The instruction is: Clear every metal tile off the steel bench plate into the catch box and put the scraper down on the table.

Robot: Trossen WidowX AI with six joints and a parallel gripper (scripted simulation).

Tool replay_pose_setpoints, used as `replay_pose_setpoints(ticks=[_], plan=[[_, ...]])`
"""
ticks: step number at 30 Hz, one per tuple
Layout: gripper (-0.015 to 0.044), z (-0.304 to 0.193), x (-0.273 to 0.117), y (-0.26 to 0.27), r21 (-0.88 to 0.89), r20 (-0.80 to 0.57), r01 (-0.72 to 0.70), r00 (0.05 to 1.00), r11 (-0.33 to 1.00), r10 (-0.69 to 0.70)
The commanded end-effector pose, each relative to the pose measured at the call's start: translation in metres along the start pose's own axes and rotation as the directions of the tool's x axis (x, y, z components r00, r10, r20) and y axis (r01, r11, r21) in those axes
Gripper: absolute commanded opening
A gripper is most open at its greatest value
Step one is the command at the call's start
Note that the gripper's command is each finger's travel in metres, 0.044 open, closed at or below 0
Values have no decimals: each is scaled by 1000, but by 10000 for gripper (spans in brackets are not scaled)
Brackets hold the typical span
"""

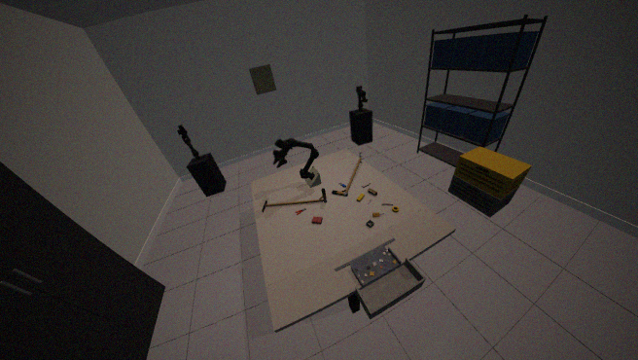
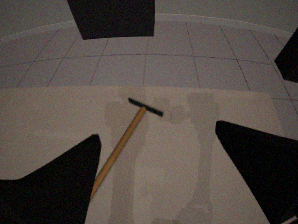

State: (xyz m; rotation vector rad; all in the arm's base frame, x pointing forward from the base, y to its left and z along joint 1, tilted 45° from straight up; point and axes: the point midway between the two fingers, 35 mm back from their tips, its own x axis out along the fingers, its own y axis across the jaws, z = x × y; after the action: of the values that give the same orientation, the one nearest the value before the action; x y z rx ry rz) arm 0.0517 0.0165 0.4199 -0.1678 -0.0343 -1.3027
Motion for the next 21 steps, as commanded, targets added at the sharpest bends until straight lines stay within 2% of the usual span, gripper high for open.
replay_pose_setpoints(ticks=[1,21], plan=[[440,1,6,-5,8,-18,-33,999,999,33],[440,5,38,-17,34,-94,-223,970,974,225]])
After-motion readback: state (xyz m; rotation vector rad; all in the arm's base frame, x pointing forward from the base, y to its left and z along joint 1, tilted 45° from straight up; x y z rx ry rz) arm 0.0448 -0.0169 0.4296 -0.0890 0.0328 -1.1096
